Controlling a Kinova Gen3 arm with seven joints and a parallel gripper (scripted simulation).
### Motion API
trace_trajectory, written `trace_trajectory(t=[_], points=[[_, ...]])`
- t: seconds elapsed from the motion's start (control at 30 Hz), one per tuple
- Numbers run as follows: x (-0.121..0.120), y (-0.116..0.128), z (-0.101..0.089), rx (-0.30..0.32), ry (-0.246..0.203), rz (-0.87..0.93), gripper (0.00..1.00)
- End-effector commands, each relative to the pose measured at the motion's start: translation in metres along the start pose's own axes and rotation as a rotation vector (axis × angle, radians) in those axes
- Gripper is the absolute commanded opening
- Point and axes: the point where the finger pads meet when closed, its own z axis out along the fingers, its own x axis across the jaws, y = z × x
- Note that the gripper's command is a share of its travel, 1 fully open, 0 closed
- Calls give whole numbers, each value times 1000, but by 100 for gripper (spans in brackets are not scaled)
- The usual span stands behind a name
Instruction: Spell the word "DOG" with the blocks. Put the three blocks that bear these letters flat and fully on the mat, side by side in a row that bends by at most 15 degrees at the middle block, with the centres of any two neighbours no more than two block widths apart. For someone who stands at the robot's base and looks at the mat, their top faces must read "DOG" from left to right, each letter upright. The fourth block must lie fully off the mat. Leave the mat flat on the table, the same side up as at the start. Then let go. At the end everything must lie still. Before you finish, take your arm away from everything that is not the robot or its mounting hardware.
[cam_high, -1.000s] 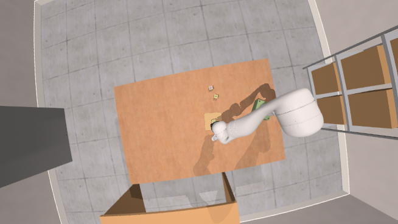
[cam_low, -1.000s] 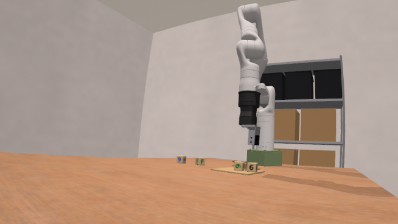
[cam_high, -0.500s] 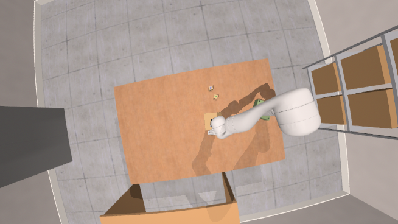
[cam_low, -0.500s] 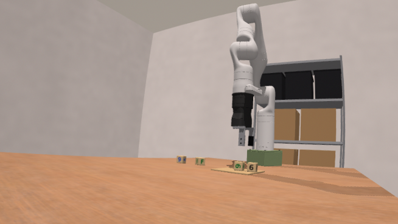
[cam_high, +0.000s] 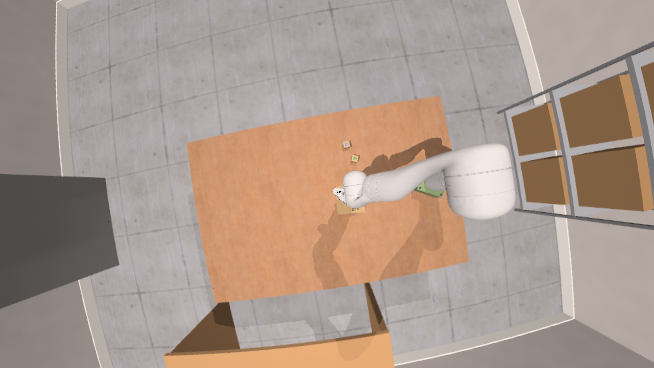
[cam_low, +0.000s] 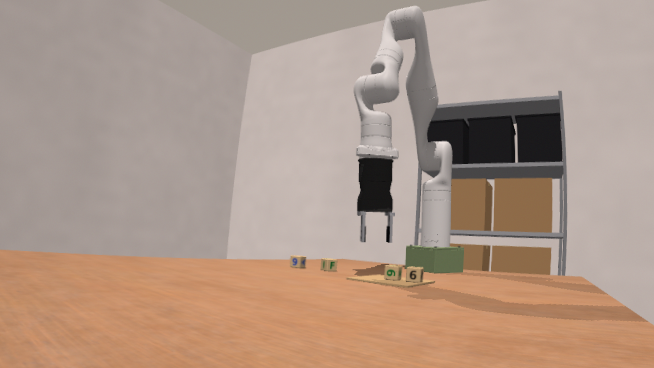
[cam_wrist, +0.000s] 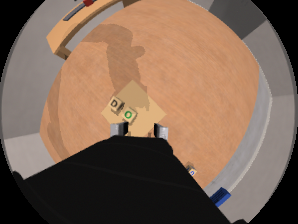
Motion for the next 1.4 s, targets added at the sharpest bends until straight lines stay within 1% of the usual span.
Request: trace_trajectory(t=[0.0,0.03,0.1,0.37,0.6,0.67,0.9,1.1,1.17,1.23,1.37], points=[[15,11,3,-7,-4,135,100],[20,16,3,-9,-7,201,100],[20,16,3,-9,-7,201,100],[62,52,6,-12,-20,732,100],[95,85,5,0,-24,1184,100],[95,85,5,0,-24,1184,100],[123,116,2,24,-26,1574,100],[139,137,-2,49,-28,1828,100],[144,142,-3,58,-29,1894,100],[144,142,-3,58,-29,1894,100],[150,151,-5,72,-31,1999,100]])
